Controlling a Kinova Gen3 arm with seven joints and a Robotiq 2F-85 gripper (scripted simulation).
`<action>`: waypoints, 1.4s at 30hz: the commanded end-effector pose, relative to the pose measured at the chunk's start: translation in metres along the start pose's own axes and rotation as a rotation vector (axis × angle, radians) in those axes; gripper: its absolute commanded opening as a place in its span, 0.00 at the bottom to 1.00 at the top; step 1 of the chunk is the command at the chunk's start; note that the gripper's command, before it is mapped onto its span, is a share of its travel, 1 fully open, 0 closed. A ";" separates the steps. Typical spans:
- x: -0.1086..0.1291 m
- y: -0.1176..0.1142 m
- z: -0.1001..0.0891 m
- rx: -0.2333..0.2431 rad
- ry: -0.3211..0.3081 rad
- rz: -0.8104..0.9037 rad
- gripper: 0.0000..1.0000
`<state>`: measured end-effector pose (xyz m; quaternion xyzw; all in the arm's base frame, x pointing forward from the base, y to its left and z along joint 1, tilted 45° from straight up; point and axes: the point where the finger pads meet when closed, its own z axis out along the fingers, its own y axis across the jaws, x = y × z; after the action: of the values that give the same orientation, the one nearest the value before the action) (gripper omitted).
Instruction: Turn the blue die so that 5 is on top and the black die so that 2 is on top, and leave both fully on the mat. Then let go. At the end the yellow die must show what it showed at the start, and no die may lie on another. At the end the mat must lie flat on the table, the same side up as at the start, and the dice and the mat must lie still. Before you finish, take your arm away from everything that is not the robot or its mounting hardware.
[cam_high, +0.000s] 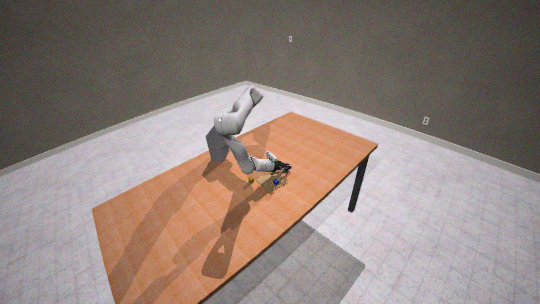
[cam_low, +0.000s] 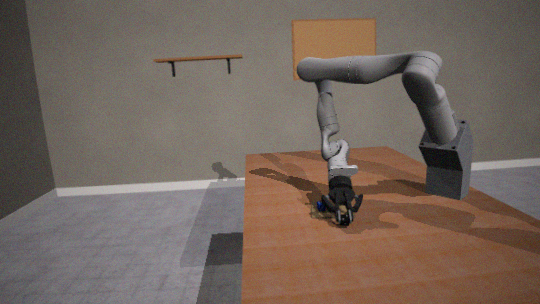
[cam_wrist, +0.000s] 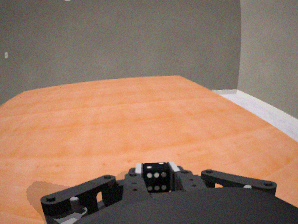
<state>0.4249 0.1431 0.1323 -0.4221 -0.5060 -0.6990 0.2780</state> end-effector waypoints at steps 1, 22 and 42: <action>-0.007 -0.002 0.001 0.003 -0.010 -0.002 0.21; -0.010 -0.002 0.003 0.003 -0.010 -0.002 0.21; -0.010 -0.002 0.003 0.003 -0.010 -0.002 0.21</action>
<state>0.4287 0.1462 0.1277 -0.4220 -0.5056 -0.6991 0.2785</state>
